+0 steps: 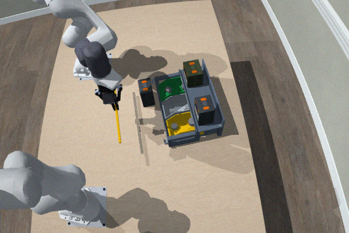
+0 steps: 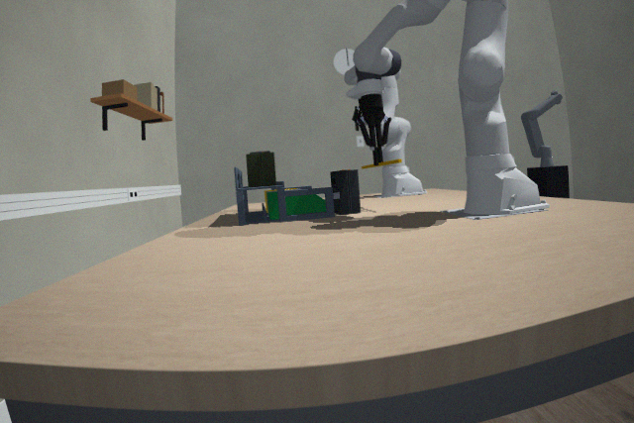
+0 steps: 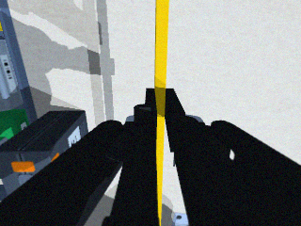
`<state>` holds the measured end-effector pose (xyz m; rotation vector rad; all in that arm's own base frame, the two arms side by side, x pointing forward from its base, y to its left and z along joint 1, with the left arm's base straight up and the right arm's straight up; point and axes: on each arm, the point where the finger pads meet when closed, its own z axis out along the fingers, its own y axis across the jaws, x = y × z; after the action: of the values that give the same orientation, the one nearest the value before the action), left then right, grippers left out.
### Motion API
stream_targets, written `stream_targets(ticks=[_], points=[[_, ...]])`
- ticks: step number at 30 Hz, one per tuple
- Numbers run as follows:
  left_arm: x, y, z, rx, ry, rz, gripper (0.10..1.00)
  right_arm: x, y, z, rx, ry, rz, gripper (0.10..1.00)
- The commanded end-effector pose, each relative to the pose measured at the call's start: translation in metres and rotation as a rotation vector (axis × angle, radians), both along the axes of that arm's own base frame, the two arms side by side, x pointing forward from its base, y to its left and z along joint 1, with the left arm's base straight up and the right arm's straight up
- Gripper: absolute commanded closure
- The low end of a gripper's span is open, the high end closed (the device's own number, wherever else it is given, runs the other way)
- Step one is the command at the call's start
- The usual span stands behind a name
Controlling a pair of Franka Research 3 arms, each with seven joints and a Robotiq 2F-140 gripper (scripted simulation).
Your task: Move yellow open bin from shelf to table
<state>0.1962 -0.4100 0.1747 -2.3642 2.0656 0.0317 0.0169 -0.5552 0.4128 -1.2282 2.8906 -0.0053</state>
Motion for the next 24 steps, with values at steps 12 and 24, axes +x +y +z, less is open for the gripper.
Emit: stream_targets(ticks=[12,24], points=[[0.005,-0.005,-0.036,-0.015,-0.014,0.008,0.999,0.000,0.000,0.000,0.000,0.000,0.000,0.098],[0.005,-0.005,-0.068,-0.015,-0.014,0.008,0.999,0.000,0.000,0.000,0.000,0.000,0.000,0.098]])
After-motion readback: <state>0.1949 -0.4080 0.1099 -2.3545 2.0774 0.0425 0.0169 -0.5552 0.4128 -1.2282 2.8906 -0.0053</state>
